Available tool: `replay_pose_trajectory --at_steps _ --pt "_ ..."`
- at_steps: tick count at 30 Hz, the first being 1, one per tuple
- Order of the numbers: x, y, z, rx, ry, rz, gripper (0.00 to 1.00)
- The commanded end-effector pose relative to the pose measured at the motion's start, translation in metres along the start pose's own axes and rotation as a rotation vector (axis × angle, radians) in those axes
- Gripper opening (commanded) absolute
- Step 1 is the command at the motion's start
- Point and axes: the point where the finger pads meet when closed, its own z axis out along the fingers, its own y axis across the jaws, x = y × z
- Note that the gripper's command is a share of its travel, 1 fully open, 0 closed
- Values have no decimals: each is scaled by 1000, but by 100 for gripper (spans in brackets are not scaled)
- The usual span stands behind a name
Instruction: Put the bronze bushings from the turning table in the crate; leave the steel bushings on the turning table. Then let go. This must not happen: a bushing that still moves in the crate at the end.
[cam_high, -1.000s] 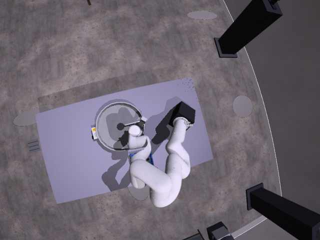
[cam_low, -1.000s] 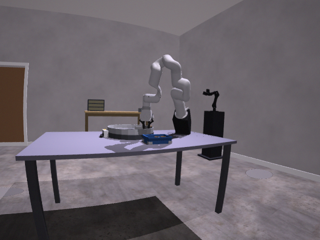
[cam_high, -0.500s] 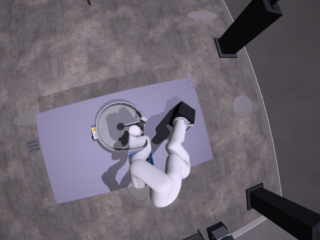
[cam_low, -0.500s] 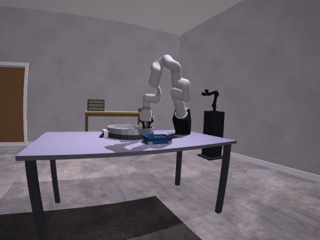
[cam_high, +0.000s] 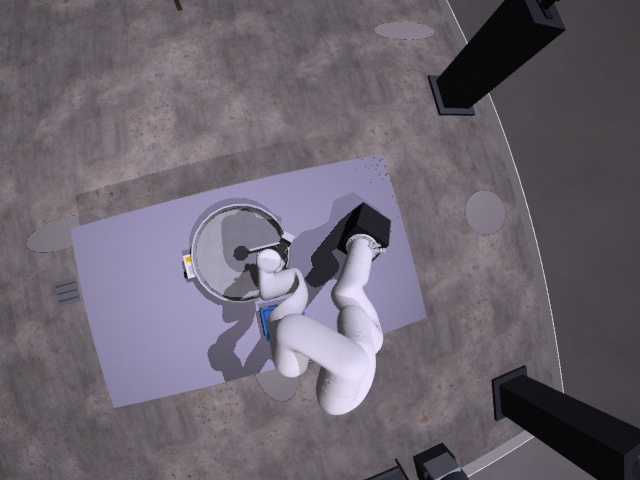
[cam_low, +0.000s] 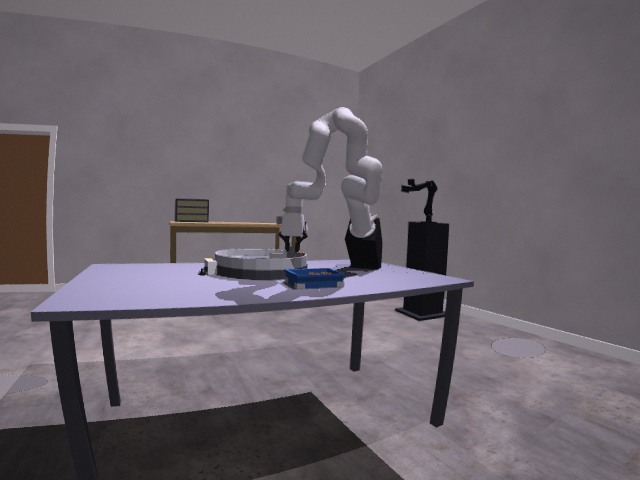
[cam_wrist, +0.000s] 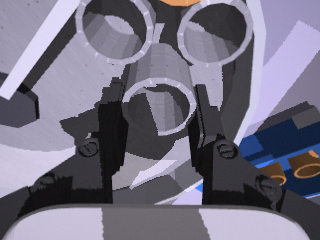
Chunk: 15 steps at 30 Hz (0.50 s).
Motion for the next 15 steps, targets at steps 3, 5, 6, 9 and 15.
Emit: replay_pose_trajectory --at_steps 3,5,6,9,15 --pt "-1 0 -35 -5 9 4 0" --pt "-1 0 -39 -5 9 4 0" --pt "-1 0 -40 -5 9 4 0" --pt "-1 0 -41 -5 9 4 0" --pt "-1 0 -41 -5 9 4 0"
